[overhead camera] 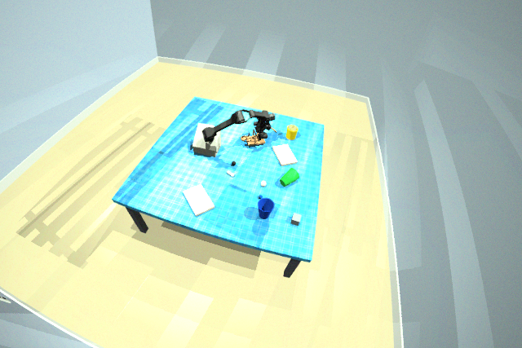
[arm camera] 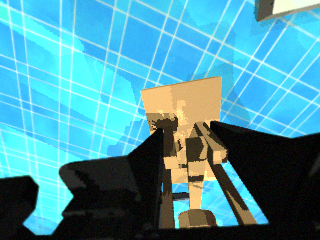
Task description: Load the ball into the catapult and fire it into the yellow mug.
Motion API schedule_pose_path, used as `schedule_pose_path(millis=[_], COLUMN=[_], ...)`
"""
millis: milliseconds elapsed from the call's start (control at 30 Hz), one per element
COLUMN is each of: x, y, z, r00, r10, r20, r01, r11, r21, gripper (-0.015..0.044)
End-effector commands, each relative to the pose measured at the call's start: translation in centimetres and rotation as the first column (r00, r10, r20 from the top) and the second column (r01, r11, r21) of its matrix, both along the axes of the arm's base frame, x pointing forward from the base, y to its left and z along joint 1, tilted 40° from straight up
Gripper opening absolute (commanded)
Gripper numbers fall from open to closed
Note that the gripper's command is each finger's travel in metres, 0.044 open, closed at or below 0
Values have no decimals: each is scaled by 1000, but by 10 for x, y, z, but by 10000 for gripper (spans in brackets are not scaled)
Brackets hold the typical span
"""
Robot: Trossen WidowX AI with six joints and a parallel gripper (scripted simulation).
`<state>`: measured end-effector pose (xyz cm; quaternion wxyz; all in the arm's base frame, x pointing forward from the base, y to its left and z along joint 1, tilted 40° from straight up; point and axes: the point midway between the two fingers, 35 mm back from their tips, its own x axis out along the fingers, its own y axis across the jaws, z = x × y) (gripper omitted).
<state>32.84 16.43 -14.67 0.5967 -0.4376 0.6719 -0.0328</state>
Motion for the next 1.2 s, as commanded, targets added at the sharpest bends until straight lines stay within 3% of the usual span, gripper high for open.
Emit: schedule_pose_path(millis=[0, 400, 867, 967, 1167], x=[1, 1, 1, 1, -10], y=[-2, -7, -7, 9, 56], z=[-4, -9, -9, 8, 68], r00=[1000, 1000, 1000, 1000, 1000], r10=[10, 0, 0, 1, 1], r20=[3, 0, 0, -1, -3], r01=[-10, 0, 0, -1, -1], r11=[1000, 1000, 1000, 1000, 1000], r21=[1, -1, -1, 2, 3], gripper=[0, 0, 368, 440, 440])
